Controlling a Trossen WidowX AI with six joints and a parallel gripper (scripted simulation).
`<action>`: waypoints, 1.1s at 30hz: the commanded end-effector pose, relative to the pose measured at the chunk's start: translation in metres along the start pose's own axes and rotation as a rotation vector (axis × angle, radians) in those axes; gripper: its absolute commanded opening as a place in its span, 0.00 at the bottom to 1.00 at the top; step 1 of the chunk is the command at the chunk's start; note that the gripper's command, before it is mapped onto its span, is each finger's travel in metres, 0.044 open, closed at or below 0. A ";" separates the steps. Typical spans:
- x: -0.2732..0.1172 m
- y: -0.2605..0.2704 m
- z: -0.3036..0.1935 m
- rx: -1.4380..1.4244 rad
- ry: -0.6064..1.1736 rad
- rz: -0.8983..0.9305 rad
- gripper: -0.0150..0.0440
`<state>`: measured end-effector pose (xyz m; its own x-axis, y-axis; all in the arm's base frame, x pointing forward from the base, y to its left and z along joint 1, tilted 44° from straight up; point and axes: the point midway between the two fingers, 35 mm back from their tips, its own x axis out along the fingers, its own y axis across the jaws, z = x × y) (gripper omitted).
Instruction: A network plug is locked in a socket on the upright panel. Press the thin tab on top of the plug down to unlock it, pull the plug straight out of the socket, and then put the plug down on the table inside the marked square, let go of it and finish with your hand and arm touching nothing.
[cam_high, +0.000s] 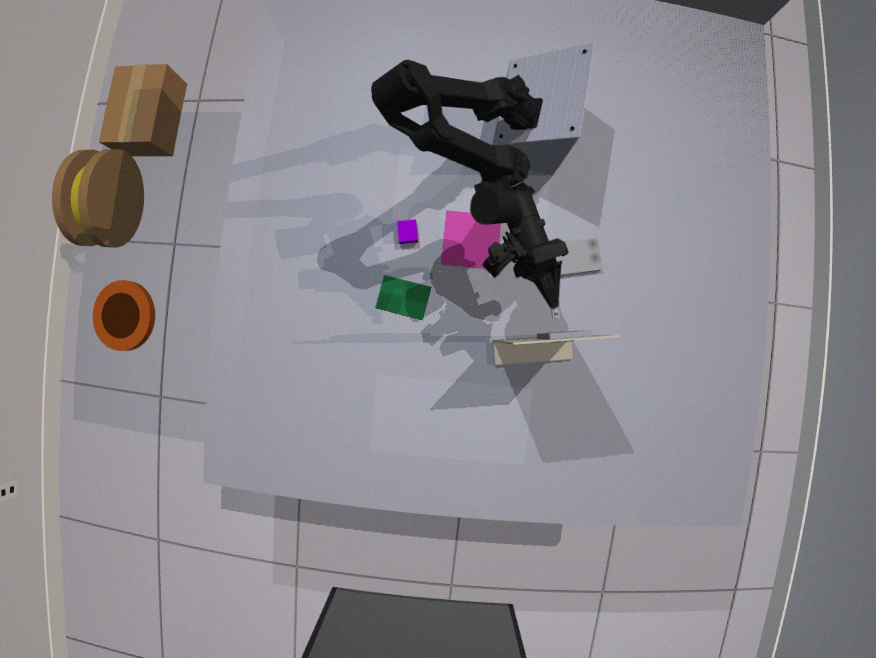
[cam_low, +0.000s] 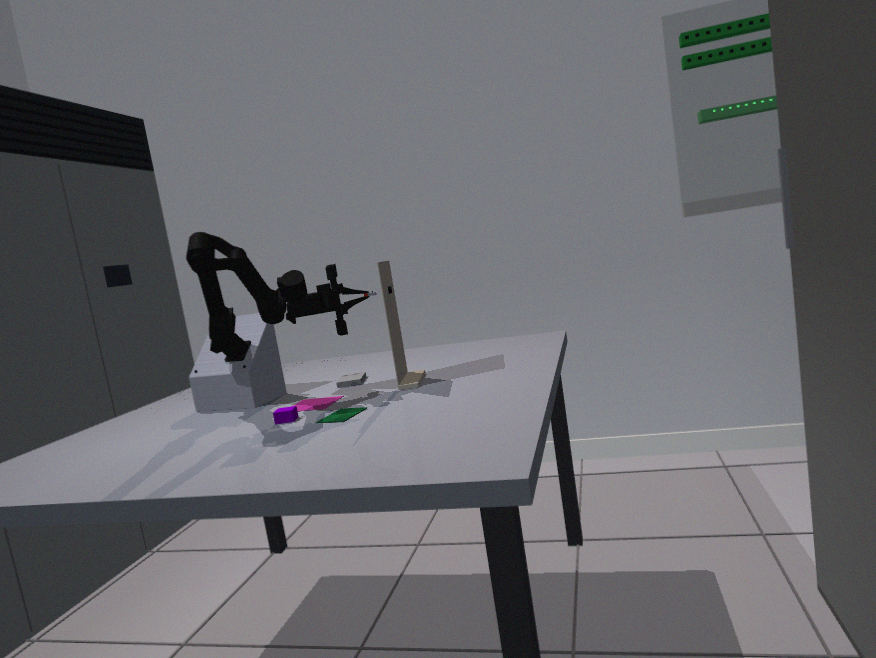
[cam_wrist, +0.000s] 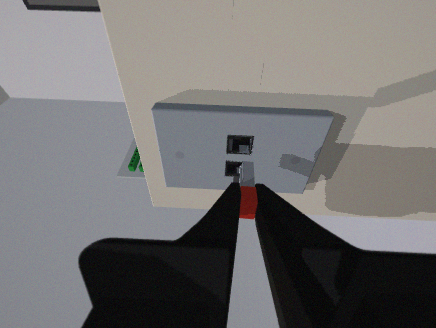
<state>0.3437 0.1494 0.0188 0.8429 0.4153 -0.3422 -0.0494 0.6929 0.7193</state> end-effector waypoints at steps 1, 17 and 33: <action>-0.003 -0.001 -0.001 0.003 -0.003 -0.004 0.25; -0.012 -0.001 -0.004 0.003 -0.002 -0.004 0.25; -0.021 -0.001 -0.007 0.004 -0.002 -0.005 0.25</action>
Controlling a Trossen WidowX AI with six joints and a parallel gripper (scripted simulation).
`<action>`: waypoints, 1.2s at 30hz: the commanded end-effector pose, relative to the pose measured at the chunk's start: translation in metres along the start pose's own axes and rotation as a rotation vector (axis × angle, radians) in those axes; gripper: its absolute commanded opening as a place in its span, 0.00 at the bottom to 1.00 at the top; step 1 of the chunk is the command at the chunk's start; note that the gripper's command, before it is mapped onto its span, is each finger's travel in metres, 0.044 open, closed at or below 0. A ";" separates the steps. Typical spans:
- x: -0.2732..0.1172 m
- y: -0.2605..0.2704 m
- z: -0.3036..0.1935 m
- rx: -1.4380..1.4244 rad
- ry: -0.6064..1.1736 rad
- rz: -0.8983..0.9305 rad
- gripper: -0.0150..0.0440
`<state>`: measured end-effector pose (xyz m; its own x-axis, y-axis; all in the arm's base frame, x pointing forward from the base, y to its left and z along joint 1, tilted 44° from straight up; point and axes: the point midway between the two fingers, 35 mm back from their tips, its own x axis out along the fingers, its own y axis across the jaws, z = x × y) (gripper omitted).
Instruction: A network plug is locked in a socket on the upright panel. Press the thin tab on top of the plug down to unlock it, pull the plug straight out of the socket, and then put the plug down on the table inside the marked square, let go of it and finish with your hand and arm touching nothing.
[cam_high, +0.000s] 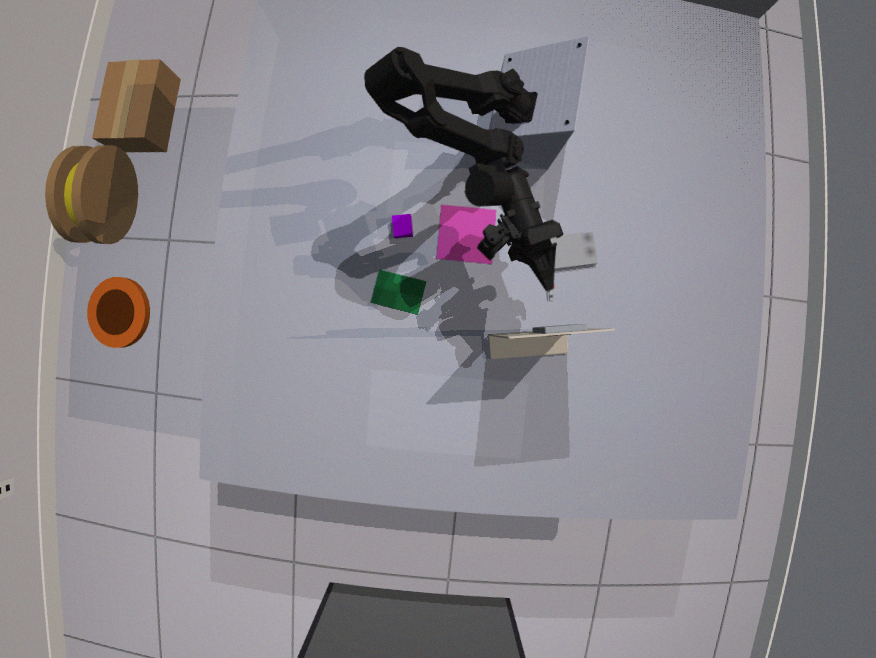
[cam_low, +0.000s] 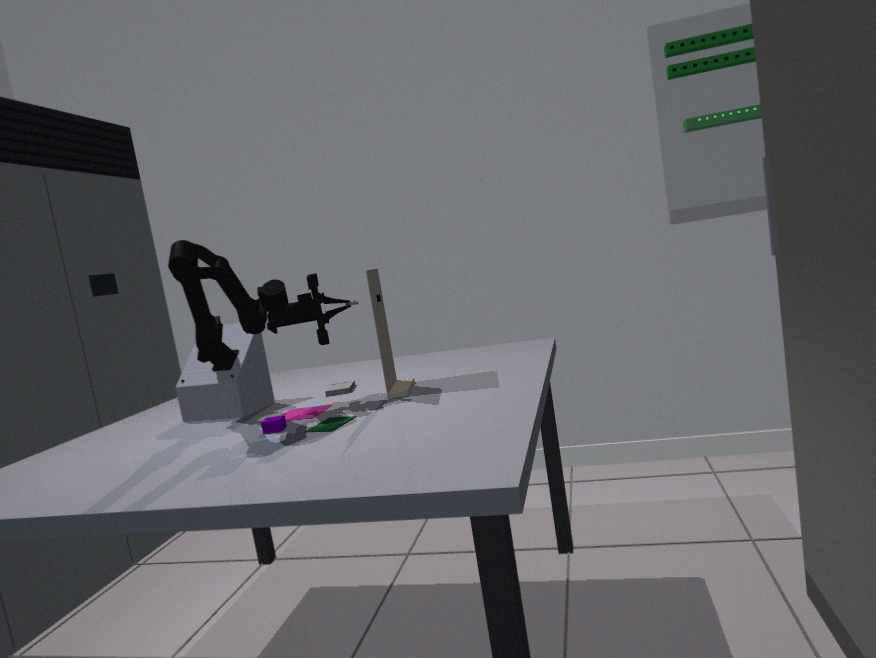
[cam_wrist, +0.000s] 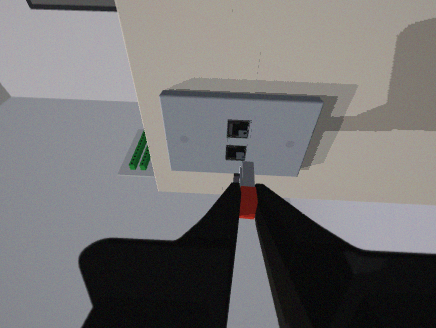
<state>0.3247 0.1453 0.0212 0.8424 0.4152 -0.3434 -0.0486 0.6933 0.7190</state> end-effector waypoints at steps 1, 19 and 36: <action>-0.003 -0.001 -0.001 0.004 -0.003 -0.004 0.25; -0.009 0.007 -0.003 0.001 0.001 -0.001 0.25; -0.019 0.040 -0.005 0.004 0.000 -0.003 0.25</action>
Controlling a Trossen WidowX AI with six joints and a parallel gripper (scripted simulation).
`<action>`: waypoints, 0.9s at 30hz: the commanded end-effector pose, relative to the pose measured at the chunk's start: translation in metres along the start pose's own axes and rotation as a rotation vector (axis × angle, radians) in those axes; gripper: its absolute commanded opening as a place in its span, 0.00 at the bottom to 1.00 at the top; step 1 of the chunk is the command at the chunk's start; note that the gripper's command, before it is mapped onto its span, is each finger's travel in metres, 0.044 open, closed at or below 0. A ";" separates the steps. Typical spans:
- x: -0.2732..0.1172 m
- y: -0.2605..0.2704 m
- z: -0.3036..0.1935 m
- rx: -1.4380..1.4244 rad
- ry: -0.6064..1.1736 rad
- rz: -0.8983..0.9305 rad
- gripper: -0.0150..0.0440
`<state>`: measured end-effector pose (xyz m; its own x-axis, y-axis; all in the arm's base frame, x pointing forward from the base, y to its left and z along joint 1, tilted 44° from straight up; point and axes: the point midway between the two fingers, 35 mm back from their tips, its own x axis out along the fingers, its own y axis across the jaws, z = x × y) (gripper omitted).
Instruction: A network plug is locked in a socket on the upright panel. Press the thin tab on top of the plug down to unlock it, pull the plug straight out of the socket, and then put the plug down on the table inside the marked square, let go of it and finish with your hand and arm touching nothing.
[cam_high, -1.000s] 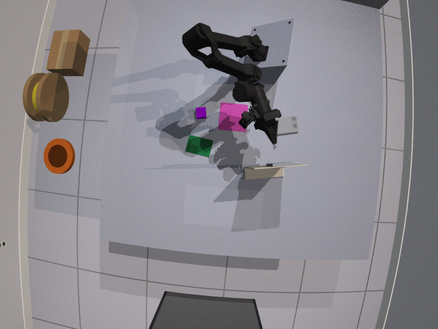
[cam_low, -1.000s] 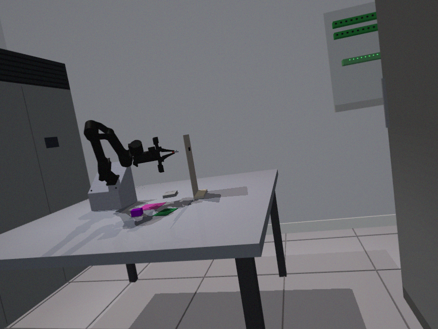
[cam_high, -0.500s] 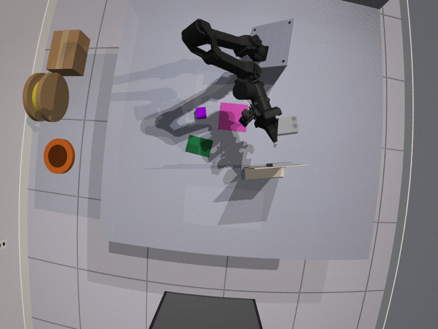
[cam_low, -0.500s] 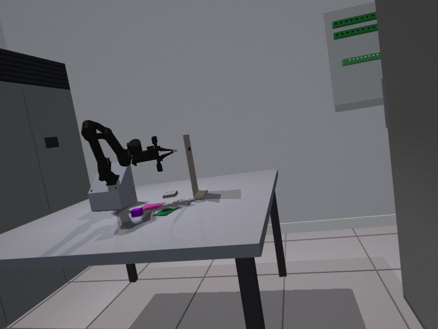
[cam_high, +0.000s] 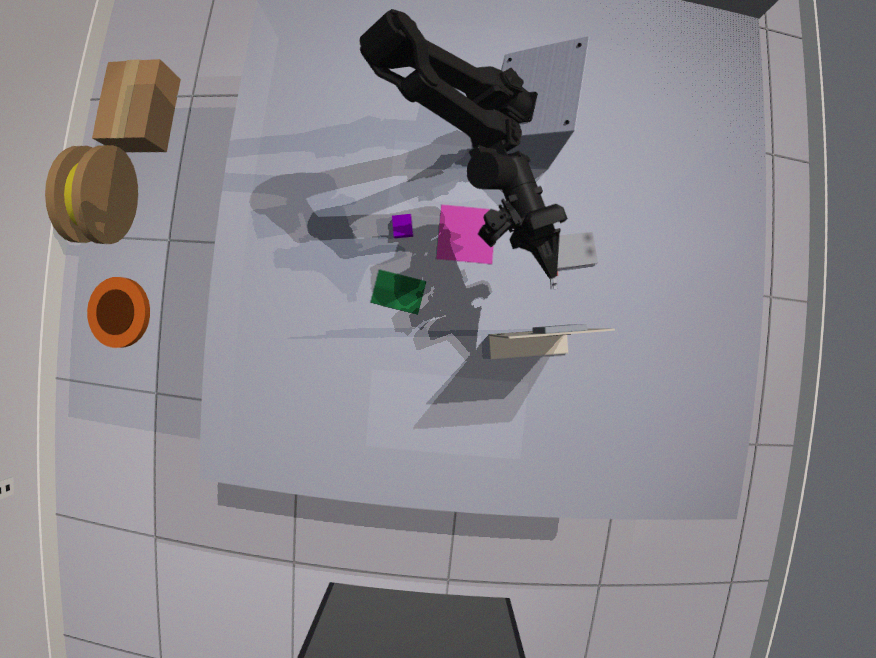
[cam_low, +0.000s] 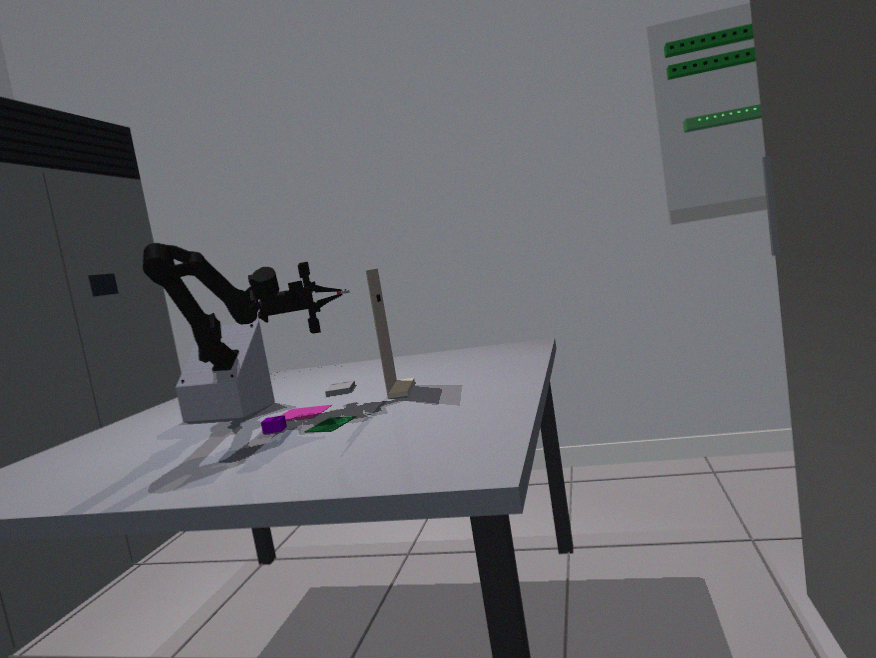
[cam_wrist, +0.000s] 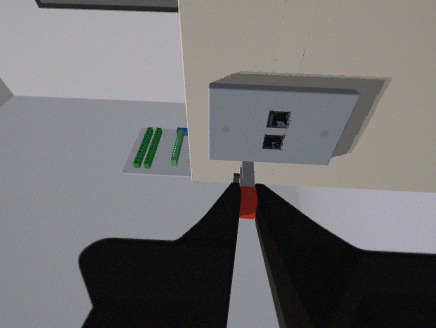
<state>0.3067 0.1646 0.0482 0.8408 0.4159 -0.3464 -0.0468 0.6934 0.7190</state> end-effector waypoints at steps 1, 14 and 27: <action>-0.003 0.008 0.000 0.004 -0.003 -0.002 0.25; -0.013 0.025 -0.001 0.009 -0.007 -0.008 0.25; -0.039 -0.073 0.036 0.206 -0.254 -0.420 0.25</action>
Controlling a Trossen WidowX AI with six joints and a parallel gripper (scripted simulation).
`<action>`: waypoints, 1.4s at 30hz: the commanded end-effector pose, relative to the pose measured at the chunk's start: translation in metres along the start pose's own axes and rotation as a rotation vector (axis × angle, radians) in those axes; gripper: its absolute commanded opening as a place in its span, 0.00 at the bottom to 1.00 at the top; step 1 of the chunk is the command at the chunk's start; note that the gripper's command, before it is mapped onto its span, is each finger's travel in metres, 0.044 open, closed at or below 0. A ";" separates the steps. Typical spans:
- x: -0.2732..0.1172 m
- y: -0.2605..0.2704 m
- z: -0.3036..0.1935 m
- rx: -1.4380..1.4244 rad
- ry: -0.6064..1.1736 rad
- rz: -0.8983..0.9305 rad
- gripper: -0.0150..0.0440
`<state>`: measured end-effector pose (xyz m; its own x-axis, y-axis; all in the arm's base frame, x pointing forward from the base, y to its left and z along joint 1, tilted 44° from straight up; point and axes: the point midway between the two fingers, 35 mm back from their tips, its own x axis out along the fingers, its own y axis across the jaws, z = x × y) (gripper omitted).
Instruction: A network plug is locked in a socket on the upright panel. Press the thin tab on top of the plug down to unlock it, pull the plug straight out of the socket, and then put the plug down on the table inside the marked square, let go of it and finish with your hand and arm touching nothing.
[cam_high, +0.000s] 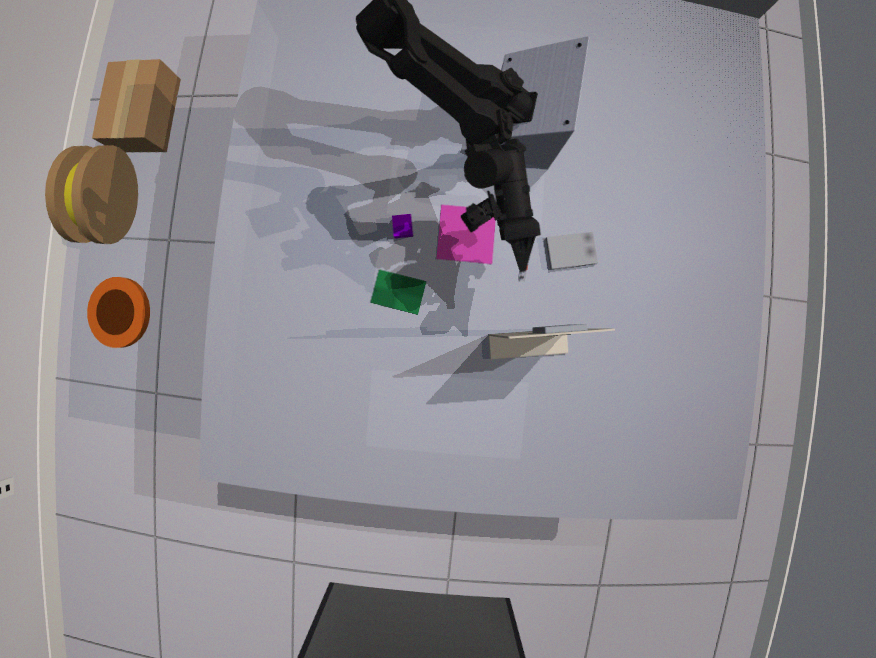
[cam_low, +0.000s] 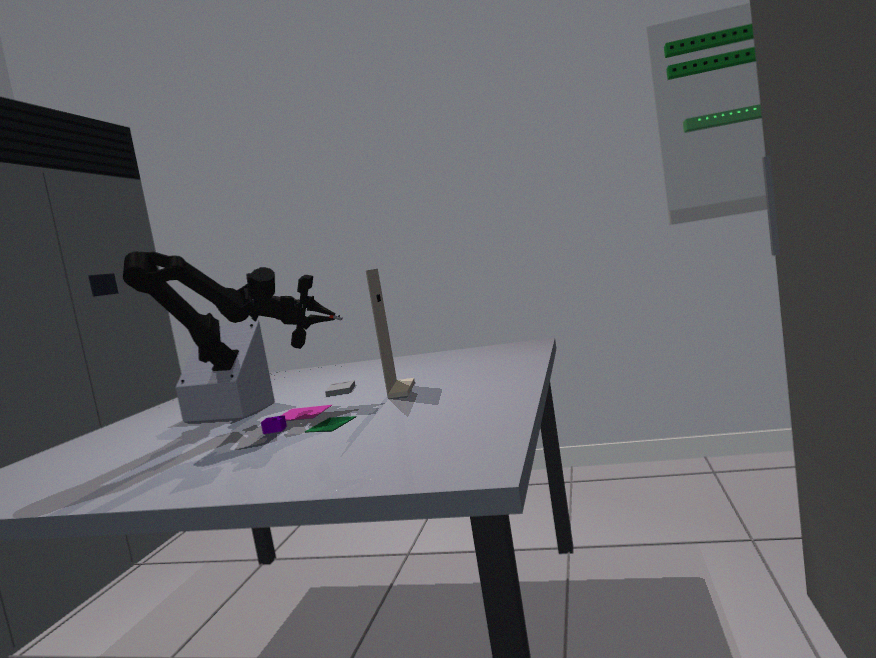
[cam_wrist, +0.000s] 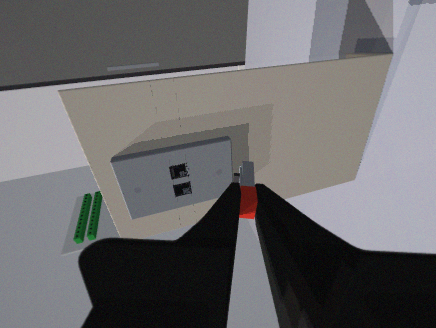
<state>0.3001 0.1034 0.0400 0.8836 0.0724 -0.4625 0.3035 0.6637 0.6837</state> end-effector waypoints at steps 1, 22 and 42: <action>-0.002 -0.032 0.017 0.061 -0.093 -0.132 0.25; -0.050 -0.143 0.077 0.233 -0.521 -0.582 0.25; -0.045 -0.152 0.077 0.236 -0.518 -0.585 0.25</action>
<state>0.2419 -0.0571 0.0028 0.5947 -0.6312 -0.4979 0.7813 0.3077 0.5431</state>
